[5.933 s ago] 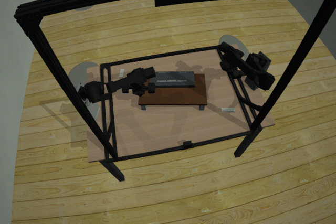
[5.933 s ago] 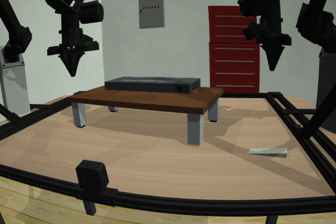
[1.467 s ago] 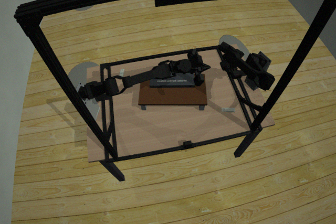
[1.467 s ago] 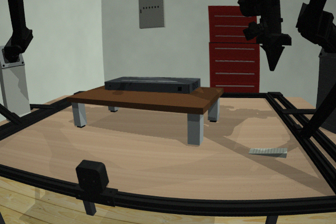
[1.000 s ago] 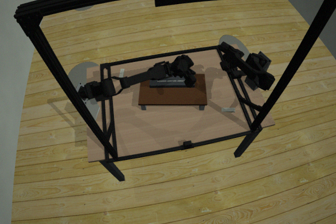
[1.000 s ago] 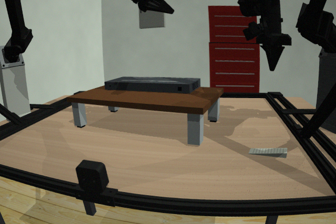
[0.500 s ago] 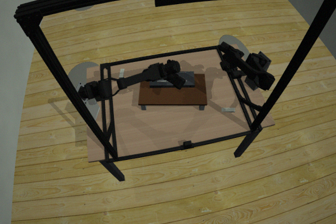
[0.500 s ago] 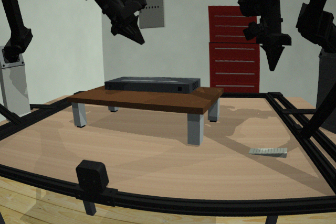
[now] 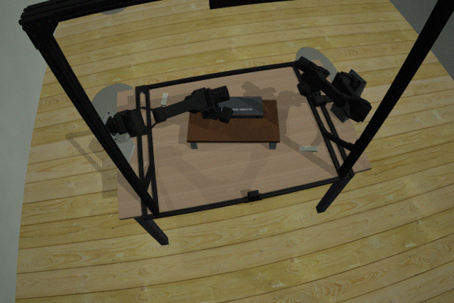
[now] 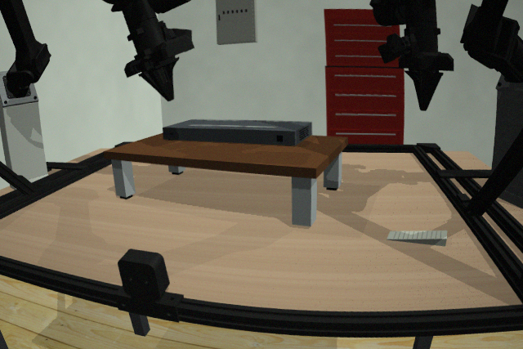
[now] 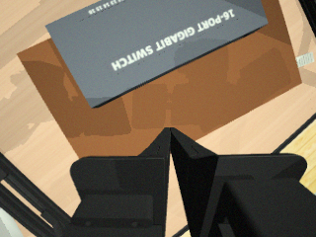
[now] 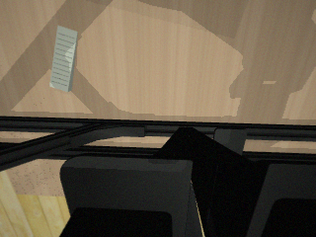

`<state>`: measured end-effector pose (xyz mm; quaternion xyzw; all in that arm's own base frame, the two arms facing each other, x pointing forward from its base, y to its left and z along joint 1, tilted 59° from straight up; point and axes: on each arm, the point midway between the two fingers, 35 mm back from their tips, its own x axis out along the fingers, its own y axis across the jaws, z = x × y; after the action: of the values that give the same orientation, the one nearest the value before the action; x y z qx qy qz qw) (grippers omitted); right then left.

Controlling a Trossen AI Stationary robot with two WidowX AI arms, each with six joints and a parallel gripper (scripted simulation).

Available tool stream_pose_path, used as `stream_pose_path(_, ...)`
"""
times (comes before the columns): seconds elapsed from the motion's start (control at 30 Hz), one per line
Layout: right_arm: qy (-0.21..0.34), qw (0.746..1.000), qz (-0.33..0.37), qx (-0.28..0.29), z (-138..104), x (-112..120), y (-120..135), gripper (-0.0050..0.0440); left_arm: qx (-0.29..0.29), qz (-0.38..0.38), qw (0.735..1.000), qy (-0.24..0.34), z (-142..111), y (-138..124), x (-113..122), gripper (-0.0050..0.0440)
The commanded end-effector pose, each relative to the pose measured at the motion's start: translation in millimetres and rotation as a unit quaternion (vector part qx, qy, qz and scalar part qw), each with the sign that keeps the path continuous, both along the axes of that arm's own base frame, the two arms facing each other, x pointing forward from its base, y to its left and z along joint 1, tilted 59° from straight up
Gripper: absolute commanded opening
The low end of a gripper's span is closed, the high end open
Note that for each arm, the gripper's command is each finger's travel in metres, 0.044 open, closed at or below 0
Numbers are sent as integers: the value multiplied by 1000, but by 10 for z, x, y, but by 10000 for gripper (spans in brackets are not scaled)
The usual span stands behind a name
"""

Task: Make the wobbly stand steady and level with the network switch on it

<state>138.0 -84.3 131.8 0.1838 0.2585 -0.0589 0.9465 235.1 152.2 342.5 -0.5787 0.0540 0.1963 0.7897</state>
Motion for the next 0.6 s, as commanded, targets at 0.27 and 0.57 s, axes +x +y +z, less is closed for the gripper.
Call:
stream_pose_path(0.27,0,1000,0,0,0,0,0,0,-191,-14,980,55,-814,-413,-208,0)
stream_pose_path(0.57,0,1000,0,0,0,0,0,0,-224,-13,972,66,-936,-481,-239,0)
